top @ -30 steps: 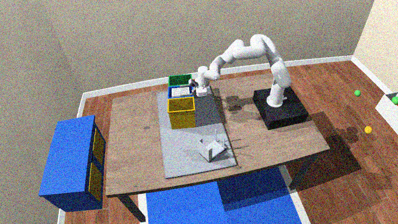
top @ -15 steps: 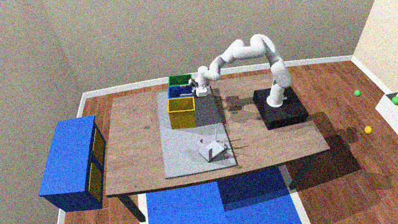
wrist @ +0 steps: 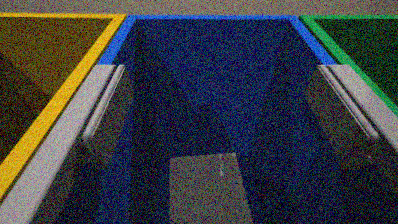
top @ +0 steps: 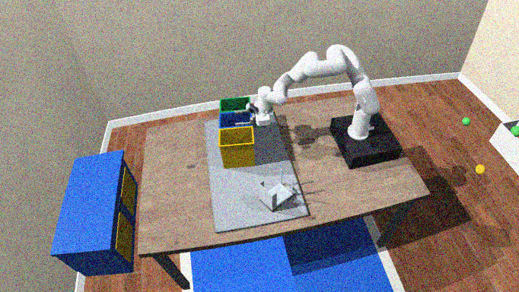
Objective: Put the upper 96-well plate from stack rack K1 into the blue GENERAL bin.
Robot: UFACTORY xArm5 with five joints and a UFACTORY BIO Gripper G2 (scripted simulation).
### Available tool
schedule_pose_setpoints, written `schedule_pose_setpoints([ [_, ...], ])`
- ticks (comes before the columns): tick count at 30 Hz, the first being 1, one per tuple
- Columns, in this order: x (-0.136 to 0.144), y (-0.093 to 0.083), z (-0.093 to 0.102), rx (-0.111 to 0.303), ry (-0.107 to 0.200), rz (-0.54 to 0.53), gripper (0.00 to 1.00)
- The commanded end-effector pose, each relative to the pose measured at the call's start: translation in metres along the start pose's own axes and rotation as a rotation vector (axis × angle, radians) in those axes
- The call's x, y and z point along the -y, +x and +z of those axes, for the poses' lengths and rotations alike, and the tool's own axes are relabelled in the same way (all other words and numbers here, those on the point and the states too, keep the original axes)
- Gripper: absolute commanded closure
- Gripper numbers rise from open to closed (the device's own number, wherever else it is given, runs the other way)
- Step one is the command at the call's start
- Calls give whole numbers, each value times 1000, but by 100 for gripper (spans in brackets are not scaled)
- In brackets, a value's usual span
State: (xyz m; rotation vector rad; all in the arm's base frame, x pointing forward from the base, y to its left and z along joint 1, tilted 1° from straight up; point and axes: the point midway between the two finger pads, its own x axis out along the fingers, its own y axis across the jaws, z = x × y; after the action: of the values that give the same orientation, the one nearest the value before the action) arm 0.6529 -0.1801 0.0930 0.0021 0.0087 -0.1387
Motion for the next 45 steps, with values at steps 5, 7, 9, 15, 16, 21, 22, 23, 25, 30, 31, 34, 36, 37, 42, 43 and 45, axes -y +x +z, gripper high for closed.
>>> schedule_pose_setpoints([
  [5,0,1,2,4,5,0,82],
  [7,0,1,2,4,5,0,82],
  [9,0,1,2,4,5,0,82],
  [15,0,1,10,4,5,0,82],
  [16,0,1,12,4,5,0,82],
  [21,0,1,20,4,5,0,82],
  [22,0,1,22,4,5,0,82],
  [23,0,1,23,4,5,0,82],
  [25,0,1,23,4,5,0,82],
  [30,0,1,32,4,5,0,82],
  [31,0,1,33,4,5,0,82],
  [34,0,1,35,4,5,0,82],
  [36,0,1,35,4,5,0,82],
  [37,0,1,35,4,5,0,82],
  [42,0,1,35,4,5,0,82],
  [43,0,1,35,4,5,0,82],
  [45,-6,-6,38,4,5,67,82],
])
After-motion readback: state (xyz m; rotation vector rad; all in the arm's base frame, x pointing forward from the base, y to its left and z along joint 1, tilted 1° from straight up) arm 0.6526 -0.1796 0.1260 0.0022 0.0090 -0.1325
